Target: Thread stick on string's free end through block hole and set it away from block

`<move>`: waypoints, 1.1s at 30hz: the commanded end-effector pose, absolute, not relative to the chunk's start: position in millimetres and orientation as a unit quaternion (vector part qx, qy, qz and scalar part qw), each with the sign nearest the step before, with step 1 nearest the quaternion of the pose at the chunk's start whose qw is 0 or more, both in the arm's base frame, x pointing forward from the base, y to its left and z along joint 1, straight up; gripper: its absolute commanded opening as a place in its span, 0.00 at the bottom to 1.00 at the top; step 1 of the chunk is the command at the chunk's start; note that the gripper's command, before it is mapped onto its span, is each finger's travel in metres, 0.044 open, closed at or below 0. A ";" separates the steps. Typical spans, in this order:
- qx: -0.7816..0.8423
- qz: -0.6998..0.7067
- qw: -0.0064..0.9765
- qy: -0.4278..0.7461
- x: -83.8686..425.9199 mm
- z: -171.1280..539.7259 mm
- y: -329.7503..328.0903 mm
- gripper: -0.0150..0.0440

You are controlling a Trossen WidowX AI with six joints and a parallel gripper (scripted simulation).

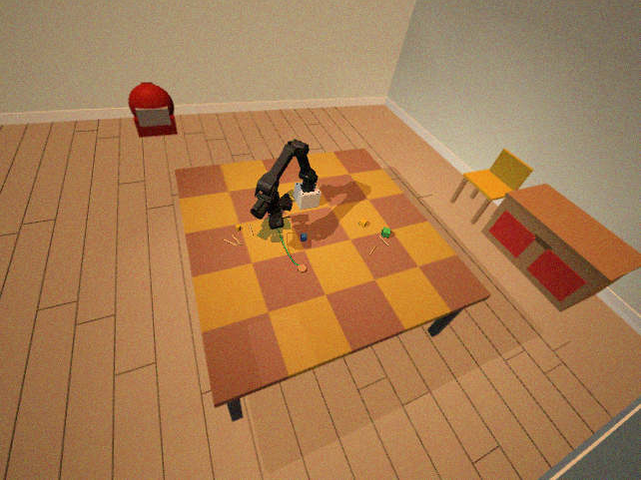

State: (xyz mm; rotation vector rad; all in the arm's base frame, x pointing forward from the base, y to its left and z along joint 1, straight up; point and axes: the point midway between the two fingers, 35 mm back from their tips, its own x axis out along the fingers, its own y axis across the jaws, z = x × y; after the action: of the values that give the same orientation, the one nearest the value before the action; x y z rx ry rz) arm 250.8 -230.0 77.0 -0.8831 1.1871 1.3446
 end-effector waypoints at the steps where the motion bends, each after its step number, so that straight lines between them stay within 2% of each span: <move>1: -0.405 0.598 0.517 0.460 251.0 76.8 -230.0 0.25; 14: -0.510 0.683 0.419 0.315 251.2 76.9 -231.0 0.25; 19: -0.514 0.686 0.413 0.307 251.2 76.9 -231.0 0.25; 29: -0.457 0.604 0.526 0.387 254.8 77.3 -243.6 0.25; 33: -0.451 0.597 0.534 0.393 255.0 77.4 -244.6 0.25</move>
State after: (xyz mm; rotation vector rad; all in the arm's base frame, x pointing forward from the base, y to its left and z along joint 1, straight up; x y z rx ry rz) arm 253.5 -243.6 77.6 -1.0976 0.9248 1.4538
